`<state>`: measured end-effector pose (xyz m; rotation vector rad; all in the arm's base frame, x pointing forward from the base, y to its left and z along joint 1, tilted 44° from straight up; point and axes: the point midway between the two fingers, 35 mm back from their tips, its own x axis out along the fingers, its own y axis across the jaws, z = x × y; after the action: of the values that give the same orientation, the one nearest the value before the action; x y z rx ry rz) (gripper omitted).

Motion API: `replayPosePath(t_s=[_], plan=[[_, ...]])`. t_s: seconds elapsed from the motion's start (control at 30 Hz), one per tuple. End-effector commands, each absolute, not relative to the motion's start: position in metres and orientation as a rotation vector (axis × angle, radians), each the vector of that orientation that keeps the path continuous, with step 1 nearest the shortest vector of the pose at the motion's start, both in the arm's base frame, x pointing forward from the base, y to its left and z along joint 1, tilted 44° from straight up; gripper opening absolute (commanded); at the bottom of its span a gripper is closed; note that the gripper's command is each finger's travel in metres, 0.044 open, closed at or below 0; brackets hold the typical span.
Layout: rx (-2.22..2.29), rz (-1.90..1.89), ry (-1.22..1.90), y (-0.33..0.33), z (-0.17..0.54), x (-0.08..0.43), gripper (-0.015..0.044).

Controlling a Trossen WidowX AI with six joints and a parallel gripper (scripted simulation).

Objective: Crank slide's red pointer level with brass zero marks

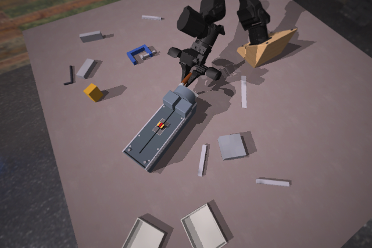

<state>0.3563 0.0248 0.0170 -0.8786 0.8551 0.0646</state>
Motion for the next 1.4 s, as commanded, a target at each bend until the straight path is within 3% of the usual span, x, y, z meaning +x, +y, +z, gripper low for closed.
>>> replayPosePath(t_s=[0.0,1.37], plan=[[-0.876,0.056,0.864,0.0181,0.0125,0.3573,0.0],[-0.876,0.056,0.864,0.0152,0.0071,0.3568,0.0]])
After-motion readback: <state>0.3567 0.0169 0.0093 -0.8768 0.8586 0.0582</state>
